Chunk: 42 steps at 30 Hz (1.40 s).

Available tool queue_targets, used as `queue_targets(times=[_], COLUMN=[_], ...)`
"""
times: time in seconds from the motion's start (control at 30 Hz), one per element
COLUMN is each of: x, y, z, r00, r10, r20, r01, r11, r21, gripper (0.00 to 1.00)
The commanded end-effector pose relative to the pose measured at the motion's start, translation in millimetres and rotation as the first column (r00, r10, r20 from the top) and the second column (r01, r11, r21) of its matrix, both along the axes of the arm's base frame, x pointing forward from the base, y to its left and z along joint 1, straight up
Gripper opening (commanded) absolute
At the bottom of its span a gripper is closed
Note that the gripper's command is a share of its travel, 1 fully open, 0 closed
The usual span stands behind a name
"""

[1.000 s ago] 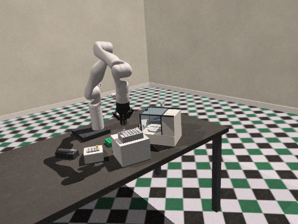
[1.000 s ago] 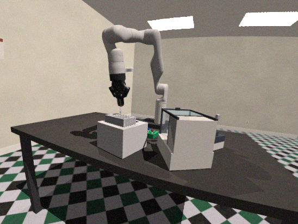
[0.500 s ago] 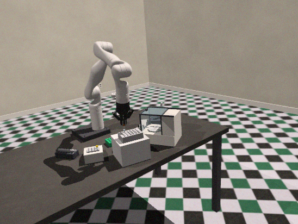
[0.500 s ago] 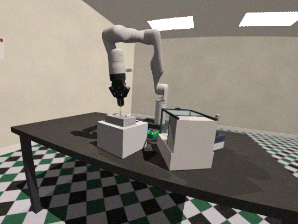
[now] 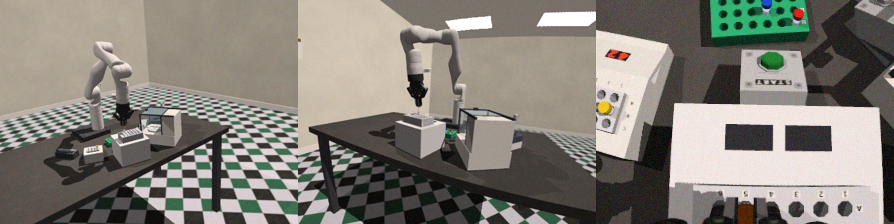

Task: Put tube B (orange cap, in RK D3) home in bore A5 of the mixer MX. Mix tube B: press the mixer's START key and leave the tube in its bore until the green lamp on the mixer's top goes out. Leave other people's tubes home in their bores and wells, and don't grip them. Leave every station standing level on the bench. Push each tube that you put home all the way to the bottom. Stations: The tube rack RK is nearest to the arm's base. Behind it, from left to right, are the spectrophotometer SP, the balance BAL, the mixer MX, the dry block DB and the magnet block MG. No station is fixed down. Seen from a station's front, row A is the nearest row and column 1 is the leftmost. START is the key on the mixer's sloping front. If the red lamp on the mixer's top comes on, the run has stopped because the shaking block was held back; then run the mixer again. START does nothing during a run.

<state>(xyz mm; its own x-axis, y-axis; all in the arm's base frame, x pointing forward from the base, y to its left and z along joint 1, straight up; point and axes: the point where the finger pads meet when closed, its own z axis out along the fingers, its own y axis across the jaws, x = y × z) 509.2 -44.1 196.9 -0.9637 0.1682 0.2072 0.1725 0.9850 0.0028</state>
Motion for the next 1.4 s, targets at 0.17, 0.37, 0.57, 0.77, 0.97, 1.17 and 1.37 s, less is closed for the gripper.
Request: queue_targets(times=[0.17,0.37,0.57,0.77,0.97,1.17,1.37], x=[0.3,0.3,0.3,0.3,0.4,0.4,0.4], y=[-0.1,-0.1,-0.1,-0.1,-0.1,-0.1,-0.1], z=[-0.4,-2.0,-3.6,-4.7,-6.2,-7.8,-8.9], r00=[1.000,1.000,1.000,1.000,1.000,1.000,1.000], r10=[0.000,0.000,0.000,0.000,0.000,0.000,0.000], r20=[0.002,0.002,0.002,0.002,0.002,0.002,0.002], r01=[0.000,0.000,0.000,0.000,0.000,0.000,0.000], r11=[1.000,1.000,1.000,1.000,1.000,1.000,1.000], r21=[0.000,0.000,0.000,0.000,0.000,0.000,0.000], gripper=[0.10,0.10,0.10,0.10,0.10,0.10,0.10])
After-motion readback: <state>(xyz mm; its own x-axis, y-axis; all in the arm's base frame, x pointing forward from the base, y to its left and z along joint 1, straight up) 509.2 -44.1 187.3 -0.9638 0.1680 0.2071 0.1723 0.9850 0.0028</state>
